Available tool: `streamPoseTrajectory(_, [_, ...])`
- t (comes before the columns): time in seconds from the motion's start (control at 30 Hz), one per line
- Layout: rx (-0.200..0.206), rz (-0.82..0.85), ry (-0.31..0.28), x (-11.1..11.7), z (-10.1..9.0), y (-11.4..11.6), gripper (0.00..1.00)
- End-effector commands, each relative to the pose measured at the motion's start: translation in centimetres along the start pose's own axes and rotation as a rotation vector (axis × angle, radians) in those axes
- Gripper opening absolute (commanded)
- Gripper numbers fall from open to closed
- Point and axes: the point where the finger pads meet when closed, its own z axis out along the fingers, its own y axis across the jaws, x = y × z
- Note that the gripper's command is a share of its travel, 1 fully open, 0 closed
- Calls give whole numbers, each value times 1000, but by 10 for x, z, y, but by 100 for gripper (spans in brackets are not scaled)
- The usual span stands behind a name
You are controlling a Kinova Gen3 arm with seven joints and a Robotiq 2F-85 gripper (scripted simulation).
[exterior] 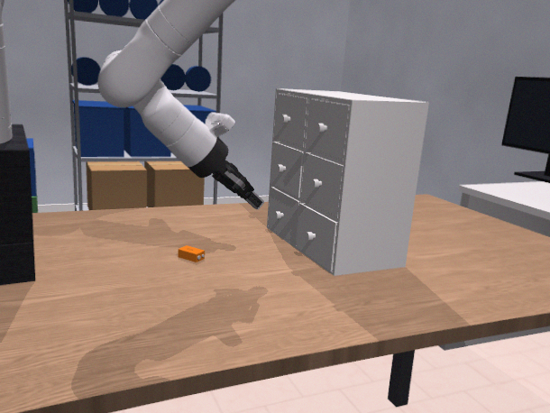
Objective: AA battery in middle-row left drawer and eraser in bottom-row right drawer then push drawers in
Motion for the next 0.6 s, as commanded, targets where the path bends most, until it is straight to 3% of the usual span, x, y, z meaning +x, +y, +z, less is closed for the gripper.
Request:
streamPoseTrajectory(0.0, [0,-1,0,4,-1,0,0])
streamPoseTrajectory(0.57, [0,-1,-58,5,-10,0,0])
